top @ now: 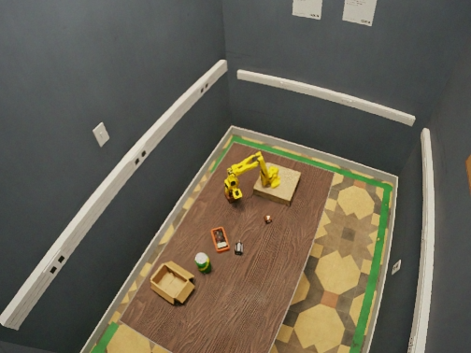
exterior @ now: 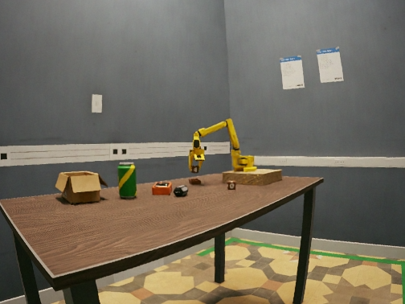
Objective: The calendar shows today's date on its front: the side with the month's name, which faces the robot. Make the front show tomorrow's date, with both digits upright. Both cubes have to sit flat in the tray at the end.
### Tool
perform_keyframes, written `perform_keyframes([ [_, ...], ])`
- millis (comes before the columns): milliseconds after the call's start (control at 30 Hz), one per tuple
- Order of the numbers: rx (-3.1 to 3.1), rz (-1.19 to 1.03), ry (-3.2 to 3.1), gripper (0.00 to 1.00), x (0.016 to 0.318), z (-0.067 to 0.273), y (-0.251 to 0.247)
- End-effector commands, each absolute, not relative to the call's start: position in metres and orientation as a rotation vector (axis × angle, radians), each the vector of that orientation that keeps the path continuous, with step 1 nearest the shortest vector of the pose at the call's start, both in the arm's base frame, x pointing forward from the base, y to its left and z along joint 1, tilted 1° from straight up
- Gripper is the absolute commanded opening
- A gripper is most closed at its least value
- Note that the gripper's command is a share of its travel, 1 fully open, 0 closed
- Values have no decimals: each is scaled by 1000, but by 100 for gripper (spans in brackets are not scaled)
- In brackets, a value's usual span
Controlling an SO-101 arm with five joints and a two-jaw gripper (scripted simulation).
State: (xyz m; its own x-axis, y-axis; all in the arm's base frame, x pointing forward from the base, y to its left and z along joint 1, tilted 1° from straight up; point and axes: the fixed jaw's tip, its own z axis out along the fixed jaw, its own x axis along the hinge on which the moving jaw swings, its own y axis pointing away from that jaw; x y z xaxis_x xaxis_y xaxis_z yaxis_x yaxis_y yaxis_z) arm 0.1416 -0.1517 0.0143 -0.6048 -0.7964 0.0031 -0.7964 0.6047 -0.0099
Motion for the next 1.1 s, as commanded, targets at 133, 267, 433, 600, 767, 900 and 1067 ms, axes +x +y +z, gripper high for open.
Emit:
perform_keyframes([
  [133, -1405, -1, 2810, 0, 139, 11, -150],
  [267, -1405, -1, 2810, 0, 139, 10, -150],
  [433, -1405, -1, 2810, 0, 138, 7, -150],
  [600, -1405, -1, 2810, 0, 138, 5, -150],
  [767, -1405, -1, 2810, 0, 138, 5, -149],
  [900, -1405, -1, 2810, 0, 138, 3, -149],
  [1067, -1405, -1, 2810, 0, 137, 0, -149],
])
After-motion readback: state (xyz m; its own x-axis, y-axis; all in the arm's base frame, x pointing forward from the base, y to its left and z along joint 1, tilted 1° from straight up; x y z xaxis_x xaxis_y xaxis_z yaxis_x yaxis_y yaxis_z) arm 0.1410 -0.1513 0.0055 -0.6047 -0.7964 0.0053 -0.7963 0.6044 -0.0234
